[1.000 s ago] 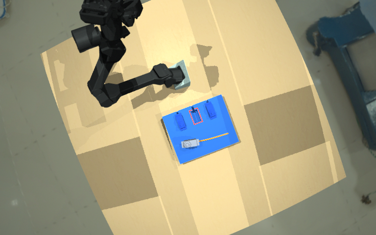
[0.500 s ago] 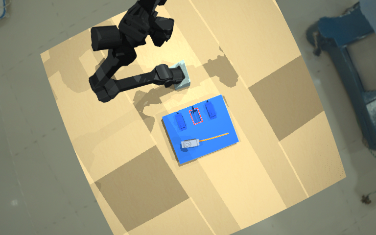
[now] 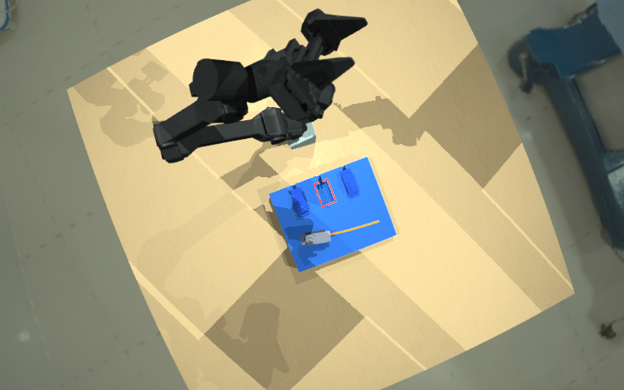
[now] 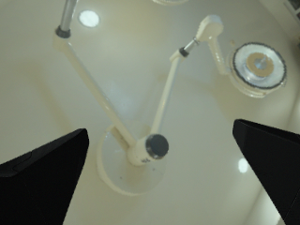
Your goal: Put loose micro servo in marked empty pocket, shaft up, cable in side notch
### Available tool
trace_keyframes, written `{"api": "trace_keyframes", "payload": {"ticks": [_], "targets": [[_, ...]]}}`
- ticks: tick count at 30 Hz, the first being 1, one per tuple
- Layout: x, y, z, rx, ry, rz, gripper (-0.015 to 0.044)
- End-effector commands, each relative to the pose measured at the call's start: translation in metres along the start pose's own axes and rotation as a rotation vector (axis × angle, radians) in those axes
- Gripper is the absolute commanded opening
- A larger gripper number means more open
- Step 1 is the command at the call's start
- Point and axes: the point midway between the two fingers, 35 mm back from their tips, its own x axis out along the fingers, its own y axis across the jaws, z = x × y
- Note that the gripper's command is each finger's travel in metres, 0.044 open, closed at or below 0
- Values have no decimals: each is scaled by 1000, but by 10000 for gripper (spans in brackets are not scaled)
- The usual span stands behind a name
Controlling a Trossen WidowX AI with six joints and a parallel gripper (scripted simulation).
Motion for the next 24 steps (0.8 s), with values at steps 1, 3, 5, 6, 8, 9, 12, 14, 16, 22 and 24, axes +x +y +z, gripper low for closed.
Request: {"api": "trace_keyframes", "payload": {"ticks": [1,3,5,6,8,9,12,14,16,22,24], "targets": [[8,4,32,-14,-110,-4,440],[11,7,52,-18,-173,-6,440],[12,10,70,-19,-232,-8,440],[13,11,80,-20,-266,-9,440],[13,14,101,-19,-334,-14,440],[13,15,111,-19,-368,-17,440],[10,18,141,-17,-471,-26,440],[7,21,161,-16,-539,-35,440],[2,23,181,-12,-606,-41,440],[-17,30,238,6,-804,-65,440],[-25,32,255,12,-870,-76,440]]}}
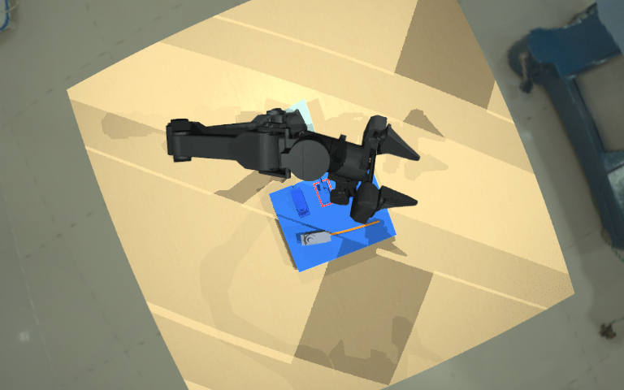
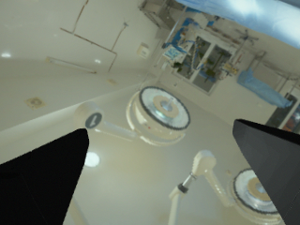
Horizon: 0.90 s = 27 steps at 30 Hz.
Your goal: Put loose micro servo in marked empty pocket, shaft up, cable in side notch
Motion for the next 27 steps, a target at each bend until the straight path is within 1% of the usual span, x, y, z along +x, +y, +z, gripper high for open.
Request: {"api": "trace_keyframes", "payload": {"ticks": [1,8,14,20,27], "targets": [[13,3,32,0,-116,-21,440],[27,6,98,14,-348,-80,440],[32,5,154,30,-534,-146,440],[28,0,207,47,-720,-227,440],[14,-7,265,67,-922,-338,440]]}}
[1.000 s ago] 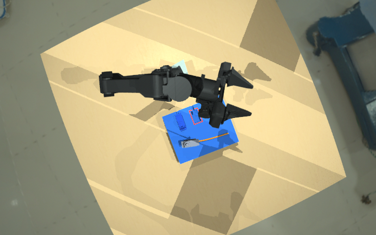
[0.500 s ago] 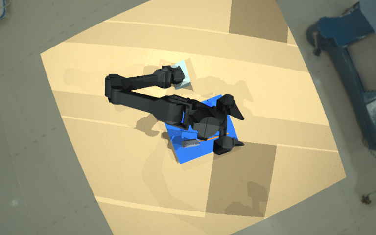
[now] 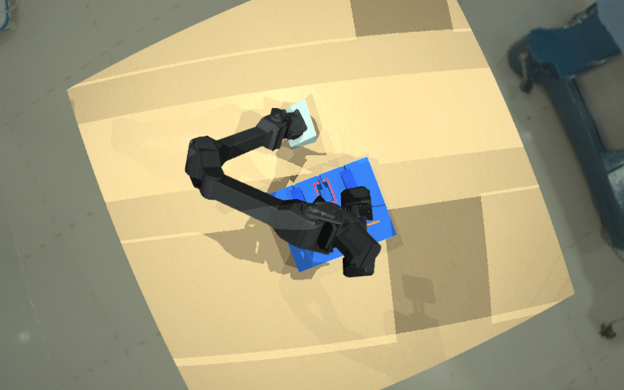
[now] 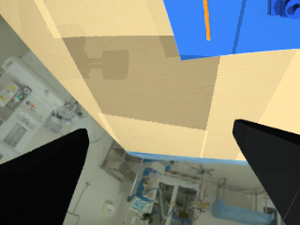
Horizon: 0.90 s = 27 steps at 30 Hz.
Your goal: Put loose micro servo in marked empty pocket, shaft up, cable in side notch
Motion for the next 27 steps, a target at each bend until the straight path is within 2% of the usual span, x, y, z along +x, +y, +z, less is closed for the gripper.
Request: {"api": "trace_keyframes", "payload": {"ticks": [1,17,27], "targets": [[16,-1,23,-8,-101,-55,440],[57,-17,139,-43,-503,-360,440],[69,-23,152,-46,-518,-374,440]]}}
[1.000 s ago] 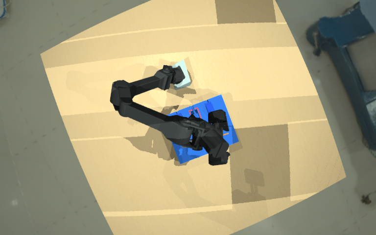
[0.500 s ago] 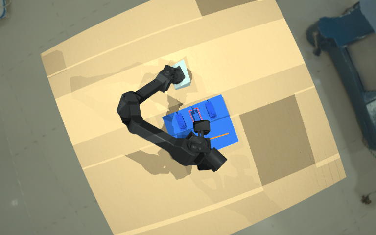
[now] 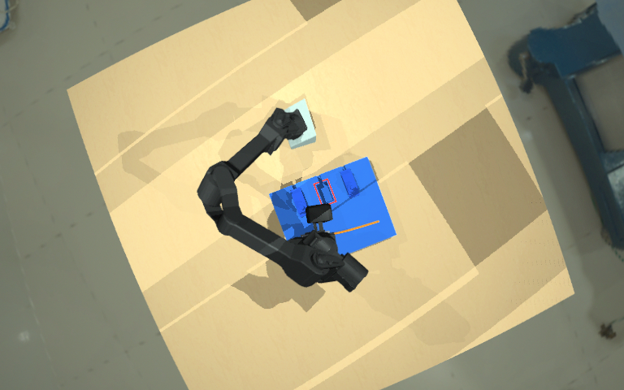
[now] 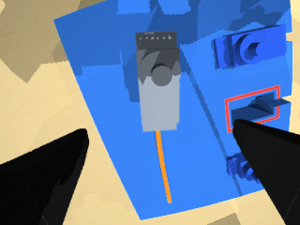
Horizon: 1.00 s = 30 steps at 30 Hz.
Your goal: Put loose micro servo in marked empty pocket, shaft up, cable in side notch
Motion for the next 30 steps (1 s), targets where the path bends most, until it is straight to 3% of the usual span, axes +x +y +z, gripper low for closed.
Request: {"api": "trace_keyframes", "payload": {"ticks": [1,21,30], "targets": [[14,-1,2,-6,-9,-6,440],[41,-1,3,-6,-10,-5,440],[41,-1,3,-6,-10,-5,204]]}}
